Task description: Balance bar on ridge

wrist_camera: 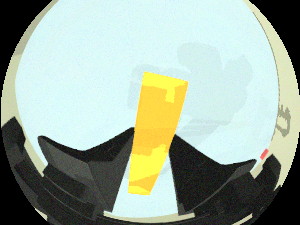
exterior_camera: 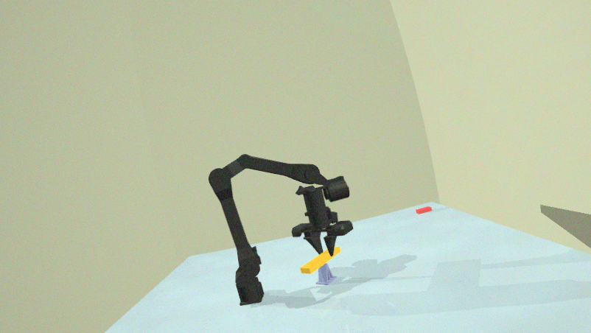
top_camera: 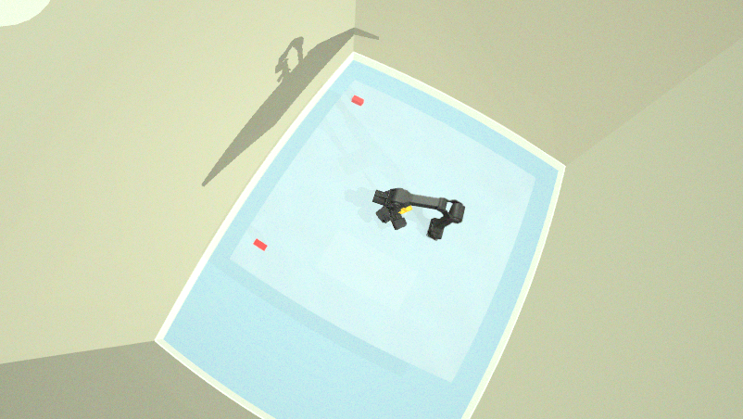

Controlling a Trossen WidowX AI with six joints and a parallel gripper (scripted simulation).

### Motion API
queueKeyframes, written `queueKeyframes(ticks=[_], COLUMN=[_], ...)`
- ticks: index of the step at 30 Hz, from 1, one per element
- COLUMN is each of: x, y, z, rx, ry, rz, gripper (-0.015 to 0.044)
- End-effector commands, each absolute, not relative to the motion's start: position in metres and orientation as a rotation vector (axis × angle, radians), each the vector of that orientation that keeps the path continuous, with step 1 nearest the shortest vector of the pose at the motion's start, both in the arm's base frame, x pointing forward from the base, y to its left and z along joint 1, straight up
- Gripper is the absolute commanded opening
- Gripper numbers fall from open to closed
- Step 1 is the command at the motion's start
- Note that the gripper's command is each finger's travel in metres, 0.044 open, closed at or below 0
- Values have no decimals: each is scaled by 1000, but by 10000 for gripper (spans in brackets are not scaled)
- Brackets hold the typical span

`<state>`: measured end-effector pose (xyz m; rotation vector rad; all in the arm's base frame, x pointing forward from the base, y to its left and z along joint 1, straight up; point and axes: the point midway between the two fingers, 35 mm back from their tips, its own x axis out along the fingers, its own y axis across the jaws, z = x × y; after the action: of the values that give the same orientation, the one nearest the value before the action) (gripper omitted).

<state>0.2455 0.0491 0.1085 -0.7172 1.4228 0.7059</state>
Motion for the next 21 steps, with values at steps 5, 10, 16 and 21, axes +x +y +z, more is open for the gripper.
queueKeyframes(ticks=[5,10,16,21], x=[245,245,245,245], y=[49,49,49,49], z=[108,108,108,108], rx=[-717,-717,-717,-717], ry=[1423,1423,1423,1423], rz=[706,706,706,706], gripper=[0,105,167,167])
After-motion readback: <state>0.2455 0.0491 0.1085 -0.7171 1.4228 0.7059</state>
